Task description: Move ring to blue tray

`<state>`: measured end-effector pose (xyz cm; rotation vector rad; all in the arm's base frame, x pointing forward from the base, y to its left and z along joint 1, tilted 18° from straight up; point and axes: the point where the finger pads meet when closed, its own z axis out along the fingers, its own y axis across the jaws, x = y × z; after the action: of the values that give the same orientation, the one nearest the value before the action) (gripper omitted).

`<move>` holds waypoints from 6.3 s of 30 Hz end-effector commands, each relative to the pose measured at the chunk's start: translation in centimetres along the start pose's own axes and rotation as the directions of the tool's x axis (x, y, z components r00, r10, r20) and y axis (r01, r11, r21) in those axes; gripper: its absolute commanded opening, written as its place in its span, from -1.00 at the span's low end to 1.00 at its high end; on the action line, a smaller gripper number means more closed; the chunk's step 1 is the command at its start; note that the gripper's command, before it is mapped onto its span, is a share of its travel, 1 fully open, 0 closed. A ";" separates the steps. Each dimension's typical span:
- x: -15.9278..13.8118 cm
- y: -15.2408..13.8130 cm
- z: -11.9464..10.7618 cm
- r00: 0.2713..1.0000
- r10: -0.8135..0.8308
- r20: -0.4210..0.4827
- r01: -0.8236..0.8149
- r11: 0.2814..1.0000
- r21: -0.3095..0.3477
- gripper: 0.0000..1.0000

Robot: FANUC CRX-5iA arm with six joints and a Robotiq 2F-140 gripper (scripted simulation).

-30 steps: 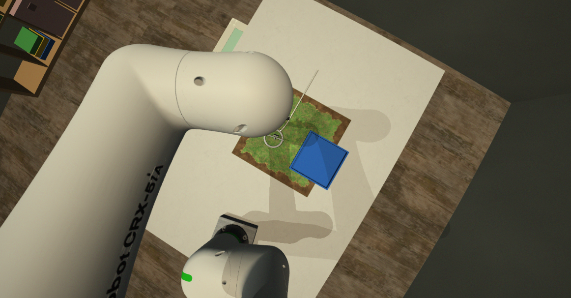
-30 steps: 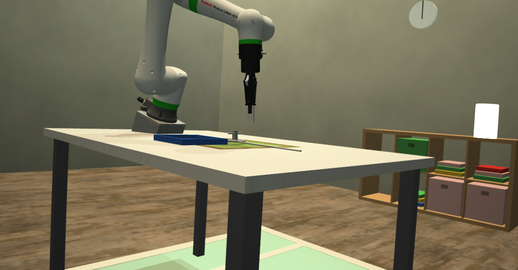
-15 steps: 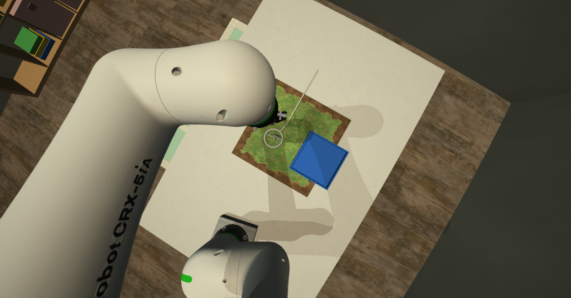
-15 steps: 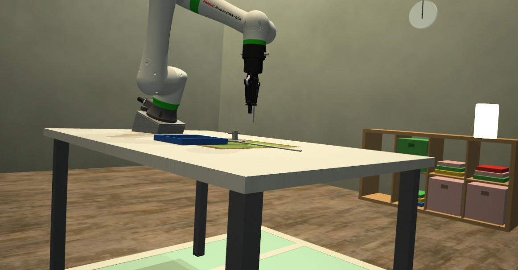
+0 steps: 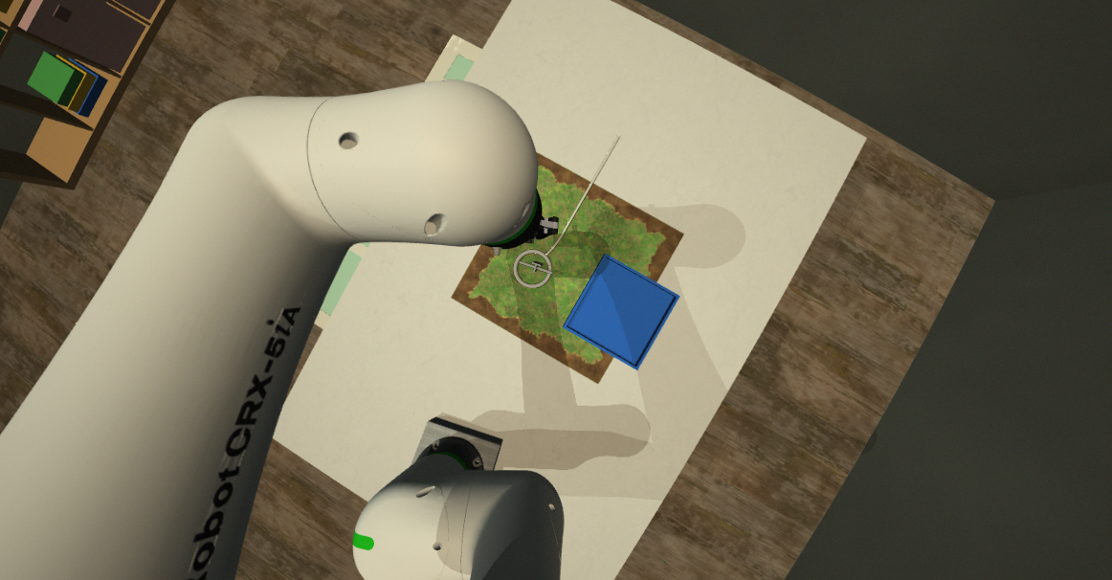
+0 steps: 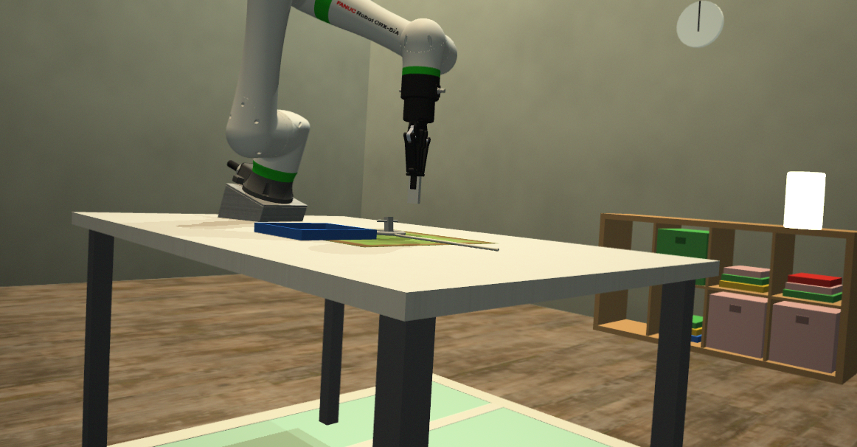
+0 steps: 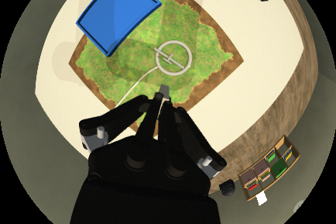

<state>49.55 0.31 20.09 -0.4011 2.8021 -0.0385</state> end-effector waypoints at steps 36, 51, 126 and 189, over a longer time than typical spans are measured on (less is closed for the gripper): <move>0.0 0.1 5.7 1.000 0.000 0.001 0.000 1.000 0.001 -0.80; 0.0 0.1 6.5 1.000 0.000 0.001 0.000 1.000 0.001 -0.80; -0.1 0.1 6.5 1.000 0.000 0.001 0.000 1.000 0.001 -0.80; 0.0 0.1 7.7 1.000 0.000 0.001 0.000 1.000 0.001 -0.80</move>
<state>51.81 0.54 12.74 -0.4007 2.8028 -0.0387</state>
